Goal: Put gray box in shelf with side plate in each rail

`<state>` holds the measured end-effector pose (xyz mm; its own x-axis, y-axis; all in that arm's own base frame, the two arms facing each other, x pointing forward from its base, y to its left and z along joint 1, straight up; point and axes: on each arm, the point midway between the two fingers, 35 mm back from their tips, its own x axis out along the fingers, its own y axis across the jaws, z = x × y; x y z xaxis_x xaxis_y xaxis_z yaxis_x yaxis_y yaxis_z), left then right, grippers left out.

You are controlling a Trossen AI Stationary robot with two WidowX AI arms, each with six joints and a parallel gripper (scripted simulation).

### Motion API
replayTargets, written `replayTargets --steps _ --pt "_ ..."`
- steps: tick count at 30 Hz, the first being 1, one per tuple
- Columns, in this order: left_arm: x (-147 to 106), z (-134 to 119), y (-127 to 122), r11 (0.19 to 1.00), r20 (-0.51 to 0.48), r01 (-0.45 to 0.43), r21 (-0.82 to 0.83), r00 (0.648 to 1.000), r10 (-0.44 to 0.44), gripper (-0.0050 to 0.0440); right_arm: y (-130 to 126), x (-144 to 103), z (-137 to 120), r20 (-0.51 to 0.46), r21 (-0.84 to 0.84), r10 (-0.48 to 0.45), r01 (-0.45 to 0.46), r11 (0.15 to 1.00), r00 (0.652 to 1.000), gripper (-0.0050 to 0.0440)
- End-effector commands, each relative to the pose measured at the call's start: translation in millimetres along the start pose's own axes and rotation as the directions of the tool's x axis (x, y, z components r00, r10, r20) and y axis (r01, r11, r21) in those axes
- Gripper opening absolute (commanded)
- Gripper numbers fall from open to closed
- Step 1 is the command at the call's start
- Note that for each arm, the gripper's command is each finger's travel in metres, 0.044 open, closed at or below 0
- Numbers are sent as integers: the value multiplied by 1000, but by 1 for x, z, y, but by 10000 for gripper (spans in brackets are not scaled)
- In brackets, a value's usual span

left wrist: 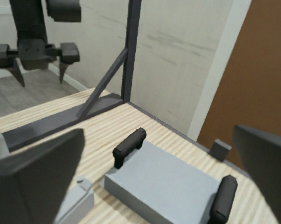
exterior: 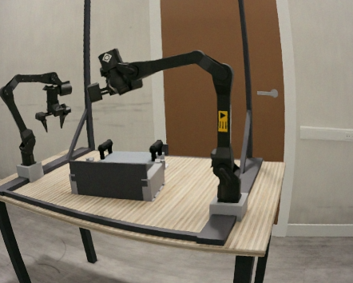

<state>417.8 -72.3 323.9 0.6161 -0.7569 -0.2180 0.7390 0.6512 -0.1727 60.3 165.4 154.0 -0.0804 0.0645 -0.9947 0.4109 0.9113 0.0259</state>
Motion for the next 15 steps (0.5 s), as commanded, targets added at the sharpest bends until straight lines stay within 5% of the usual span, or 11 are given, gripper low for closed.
replayTargets --steps 1,4,15 --pt "-1 12 -7 999 7 -4 46 1000 4 344 8 -2 6 13 36 28 -28 999 1000 344" --pt "10 1 -12 997 -52 -7 79 999 11 272 23 3 22 45 125 60 -66 990 997 272" --pt "64 -51 -56 956 -356 23 292 931 86 272 81 12 77 182 415 171 -234 879 968 272"
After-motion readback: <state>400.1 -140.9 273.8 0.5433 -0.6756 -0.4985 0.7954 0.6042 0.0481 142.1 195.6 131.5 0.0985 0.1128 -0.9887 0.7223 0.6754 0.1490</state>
